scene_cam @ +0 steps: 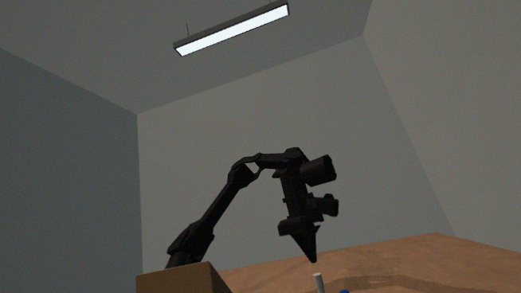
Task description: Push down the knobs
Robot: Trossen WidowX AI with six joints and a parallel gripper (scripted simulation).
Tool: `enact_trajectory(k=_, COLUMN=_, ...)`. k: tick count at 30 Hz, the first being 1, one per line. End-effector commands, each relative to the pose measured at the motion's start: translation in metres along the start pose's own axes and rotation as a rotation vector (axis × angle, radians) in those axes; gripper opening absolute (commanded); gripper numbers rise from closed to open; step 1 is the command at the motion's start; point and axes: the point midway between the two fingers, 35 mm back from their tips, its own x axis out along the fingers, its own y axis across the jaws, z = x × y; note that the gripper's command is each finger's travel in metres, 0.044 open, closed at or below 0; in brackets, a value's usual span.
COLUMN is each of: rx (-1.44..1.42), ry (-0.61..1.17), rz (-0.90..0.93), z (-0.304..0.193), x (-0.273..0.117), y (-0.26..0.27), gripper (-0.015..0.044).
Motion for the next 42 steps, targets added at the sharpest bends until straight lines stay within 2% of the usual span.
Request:
enact_trajectory(k=1, rx=0.005, ry=0.003, rz=0.004, z=-0.001, x=0.008, y=0.000, gripper=0.0000)
enact_trajectory(k=42, rx=0.005, ry=0.003, rz=0.005, z=-0.001, x=0.024, y=0.000, gripper=0.0000)
